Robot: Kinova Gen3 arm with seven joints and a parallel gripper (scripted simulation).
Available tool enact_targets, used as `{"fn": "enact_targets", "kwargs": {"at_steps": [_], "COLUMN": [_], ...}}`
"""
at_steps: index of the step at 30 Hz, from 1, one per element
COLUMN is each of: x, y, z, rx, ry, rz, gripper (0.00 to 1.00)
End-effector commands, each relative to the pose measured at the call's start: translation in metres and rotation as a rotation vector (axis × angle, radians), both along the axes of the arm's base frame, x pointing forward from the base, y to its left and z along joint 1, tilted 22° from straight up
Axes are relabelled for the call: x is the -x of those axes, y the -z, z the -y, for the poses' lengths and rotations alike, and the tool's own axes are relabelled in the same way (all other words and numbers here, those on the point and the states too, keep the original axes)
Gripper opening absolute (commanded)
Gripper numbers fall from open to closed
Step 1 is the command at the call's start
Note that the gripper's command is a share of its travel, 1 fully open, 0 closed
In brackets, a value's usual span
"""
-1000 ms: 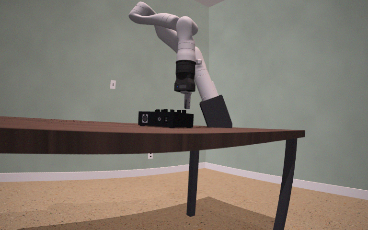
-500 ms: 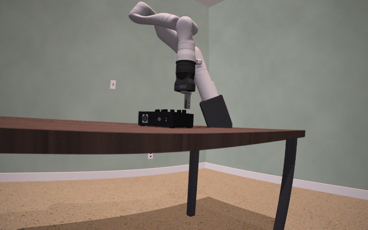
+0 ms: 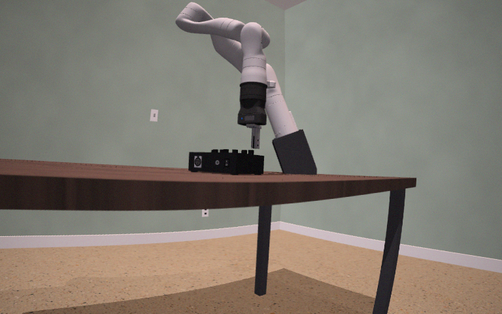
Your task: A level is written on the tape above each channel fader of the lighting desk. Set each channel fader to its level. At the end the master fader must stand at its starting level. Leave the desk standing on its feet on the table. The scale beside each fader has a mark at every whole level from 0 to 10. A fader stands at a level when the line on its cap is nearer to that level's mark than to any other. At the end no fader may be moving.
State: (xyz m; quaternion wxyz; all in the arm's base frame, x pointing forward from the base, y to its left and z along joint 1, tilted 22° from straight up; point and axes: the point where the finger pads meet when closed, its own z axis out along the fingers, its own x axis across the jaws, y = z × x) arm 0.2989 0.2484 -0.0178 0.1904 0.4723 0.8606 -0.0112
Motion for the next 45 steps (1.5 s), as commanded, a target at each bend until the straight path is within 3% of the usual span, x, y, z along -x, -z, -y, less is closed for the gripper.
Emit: {"fn": "enact_targets", "kwargs": {"at_steps": [1, 45], "x": [-0.001, -0.004], "y": [0.001, 0.012], "z": [-0.002, 0.0], "rx": [-0.007, -0.007], "ry": [0.005, 0.005], "rz": [0.003, 0.003], "gripper": [0.0, 0.0]}}
